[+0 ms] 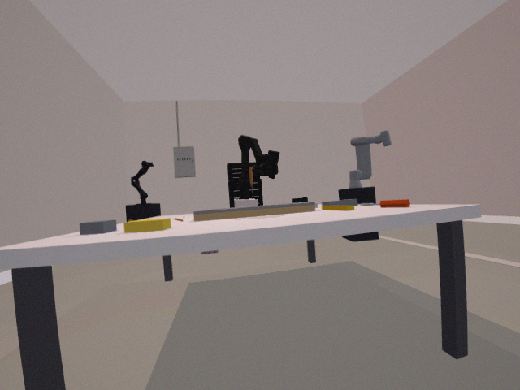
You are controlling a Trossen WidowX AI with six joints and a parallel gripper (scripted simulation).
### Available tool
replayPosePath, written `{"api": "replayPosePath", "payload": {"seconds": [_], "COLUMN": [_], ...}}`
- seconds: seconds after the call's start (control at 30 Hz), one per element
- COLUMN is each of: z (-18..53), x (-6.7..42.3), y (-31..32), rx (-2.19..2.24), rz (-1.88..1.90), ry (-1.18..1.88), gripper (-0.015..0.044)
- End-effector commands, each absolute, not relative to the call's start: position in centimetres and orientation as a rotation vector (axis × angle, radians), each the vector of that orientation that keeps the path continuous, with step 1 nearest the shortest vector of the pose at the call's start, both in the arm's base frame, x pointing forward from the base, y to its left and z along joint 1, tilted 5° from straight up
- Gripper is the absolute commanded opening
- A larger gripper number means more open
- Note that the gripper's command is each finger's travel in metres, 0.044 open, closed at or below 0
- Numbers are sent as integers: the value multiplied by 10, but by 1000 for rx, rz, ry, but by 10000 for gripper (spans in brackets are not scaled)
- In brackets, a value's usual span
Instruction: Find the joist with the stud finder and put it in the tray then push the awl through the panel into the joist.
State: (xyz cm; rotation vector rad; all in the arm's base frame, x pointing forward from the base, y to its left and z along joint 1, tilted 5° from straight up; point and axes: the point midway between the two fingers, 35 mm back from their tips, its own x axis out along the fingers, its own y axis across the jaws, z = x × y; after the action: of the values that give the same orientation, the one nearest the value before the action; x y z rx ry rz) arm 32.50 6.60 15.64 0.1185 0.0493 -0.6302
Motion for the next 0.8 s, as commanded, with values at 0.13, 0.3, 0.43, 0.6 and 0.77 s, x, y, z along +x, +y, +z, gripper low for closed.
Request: {"api": "replayPosePath", "payload": {"seconds": [0.13, 0.3, 0.43, 0.6, 0.77], "z": [155, 153, 151, 148, 145], "x": [325, 326, 326, 326, 327], "y": [68, 68, 68, 69, 69], "rx": [127, 127, 127, 127, 127], "rz": [-634, -634, -634, -634, -634], "ry": [41, 41, 41, 41, 41], "gripper": [0, 0, 0, 0, 0]}}
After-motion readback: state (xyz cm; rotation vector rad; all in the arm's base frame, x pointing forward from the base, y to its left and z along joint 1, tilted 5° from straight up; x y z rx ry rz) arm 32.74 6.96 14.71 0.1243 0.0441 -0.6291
